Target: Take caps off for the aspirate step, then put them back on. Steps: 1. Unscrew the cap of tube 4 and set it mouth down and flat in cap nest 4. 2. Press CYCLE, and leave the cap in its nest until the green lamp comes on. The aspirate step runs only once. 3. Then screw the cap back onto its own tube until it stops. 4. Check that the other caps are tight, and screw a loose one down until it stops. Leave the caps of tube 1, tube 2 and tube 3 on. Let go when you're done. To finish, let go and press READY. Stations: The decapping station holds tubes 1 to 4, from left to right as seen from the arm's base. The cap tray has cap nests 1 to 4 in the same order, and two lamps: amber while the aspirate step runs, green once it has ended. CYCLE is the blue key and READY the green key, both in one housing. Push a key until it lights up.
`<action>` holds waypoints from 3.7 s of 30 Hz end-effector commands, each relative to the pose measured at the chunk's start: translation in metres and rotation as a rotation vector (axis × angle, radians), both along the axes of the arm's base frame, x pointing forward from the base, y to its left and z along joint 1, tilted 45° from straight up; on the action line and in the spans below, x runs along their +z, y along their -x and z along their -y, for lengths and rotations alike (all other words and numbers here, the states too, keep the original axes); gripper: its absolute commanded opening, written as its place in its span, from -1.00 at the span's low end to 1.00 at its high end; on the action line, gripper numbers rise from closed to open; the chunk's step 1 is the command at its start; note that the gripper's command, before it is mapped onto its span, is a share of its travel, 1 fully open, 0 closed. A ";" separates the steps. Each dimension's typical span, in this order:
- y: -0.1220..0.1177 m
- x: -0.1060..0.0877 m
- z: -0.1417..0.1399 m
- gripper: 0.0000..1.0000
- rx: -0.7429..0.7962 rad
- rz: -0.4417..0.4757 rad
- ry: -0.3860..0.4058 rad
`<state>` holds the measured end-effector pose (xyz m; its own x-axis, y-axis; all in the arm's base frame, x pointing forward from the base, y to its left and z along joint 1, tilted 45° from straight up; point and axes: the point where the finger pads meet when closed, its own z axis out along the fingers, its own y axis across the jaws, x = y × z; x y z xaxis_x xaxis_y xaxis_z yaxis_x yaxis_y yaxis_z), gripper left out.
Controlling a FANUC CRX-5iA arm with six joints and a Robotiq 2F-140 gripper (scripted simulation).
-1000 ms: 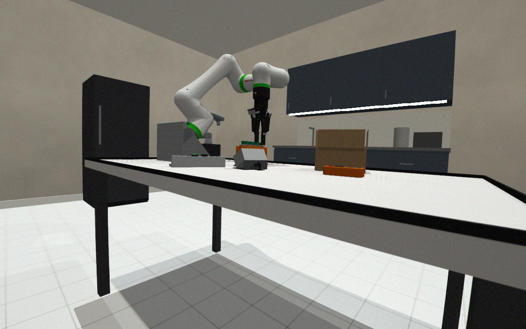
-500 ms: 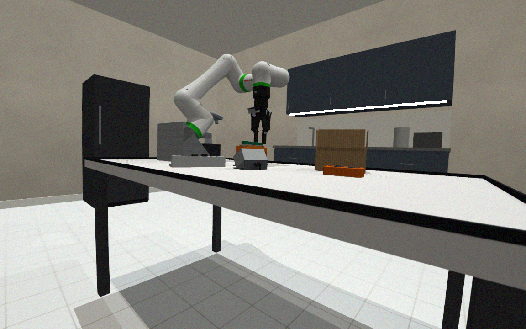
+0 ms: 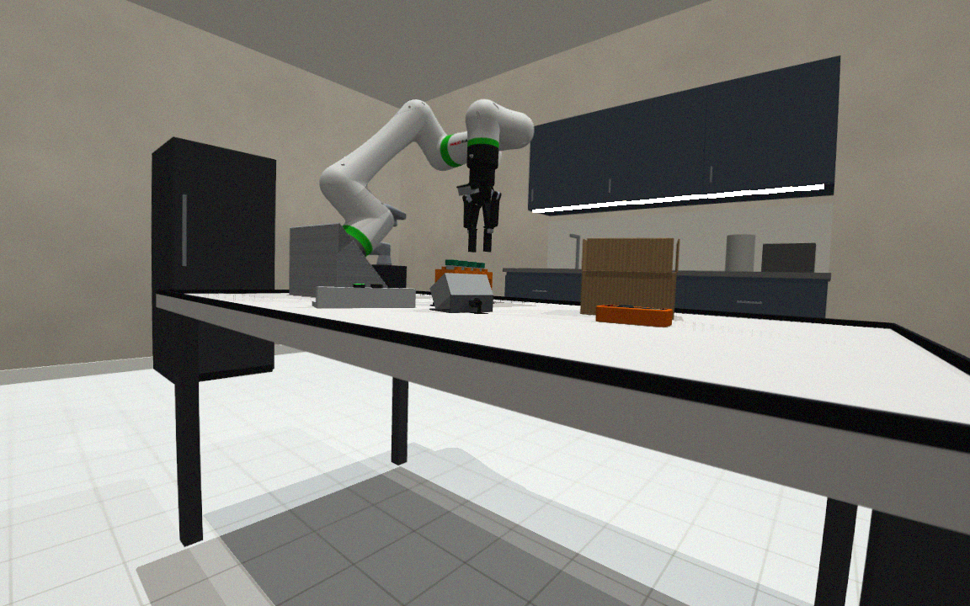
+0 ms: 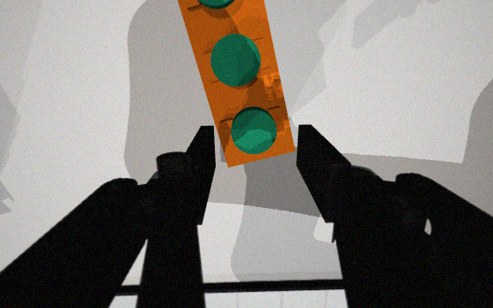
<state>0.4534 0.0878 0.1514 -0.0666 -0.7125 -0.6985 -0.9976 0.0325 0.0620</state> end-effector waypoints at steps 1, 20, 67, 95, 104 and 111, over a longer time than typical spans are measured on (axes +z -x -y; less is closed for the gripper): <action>-0.002 -0.004 0.007 -0.18 0.059 0.059 -0.001; -0.009 -0.041 0.032 -0.18 0.348 0.343 -0.010; -0.009 -0.067 0.006 -0.41 0.348 0.343 -0.010; -0.009 -0.067 0.006 -0.41 0.106 0.105 -0.003; -0.009 -0.067 0.006 -0.41 -0.001 0.001 0.001; -0.009 -0.067 0.006 -0.18 -0.001 0.001 0.001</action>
